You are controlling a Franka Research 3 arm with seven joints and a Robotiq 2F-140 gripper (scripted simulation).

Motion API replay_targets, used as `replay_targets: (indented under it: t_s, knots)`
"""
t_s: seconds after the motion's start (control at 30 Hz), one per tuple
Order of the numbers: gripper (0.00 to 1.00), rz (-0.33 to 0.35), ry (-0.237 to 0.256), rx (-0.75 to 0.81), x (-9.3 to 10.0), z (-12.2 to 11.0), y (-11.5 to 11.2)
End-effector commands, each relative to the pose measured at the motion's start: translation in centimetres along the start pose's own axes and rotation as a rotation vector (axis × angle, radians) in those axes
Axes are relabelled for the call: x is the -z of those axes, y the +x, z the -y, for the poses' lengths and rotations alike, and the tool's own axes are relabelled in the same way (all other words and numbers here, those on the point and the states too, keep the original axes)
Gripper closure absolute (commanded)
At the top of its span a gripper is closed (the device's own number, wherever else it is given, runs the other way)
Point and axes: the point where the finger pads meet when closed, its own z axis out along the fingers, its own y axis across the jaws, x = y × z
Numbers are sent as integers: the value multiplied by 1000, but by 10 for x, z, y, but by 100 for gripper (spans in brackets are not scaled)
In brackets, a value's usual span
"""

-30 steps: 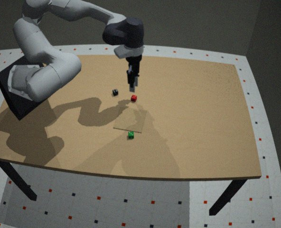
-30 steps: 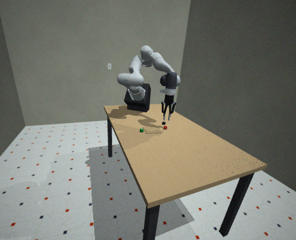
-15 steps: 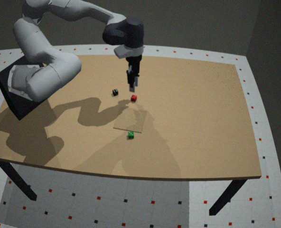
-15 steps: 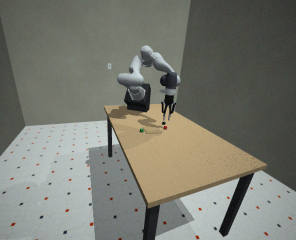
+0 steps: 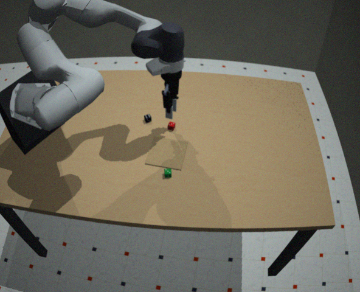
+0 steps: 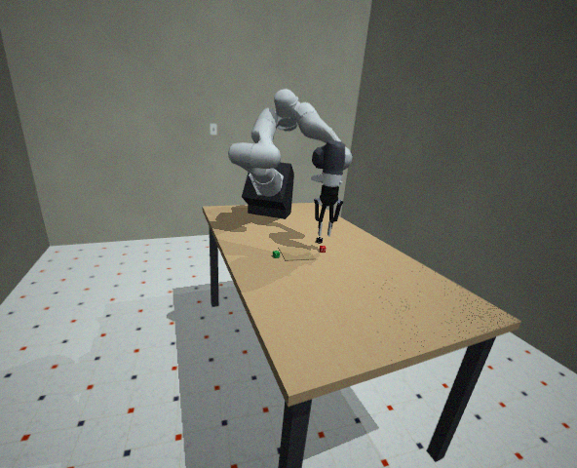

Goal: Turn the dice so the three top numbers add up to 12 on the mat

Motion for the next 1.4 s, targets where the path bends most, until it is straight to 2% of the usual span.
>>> replay_targets:
  t_s: [0.0, 1.0, 1.37]
  knots:
    - [75, 5, -1, -6, -2, -1, -2]
    - [75, 5, -1, -6, -40, -1, -1]
    - [75, 5, -1, -6, -47, -1, -1]
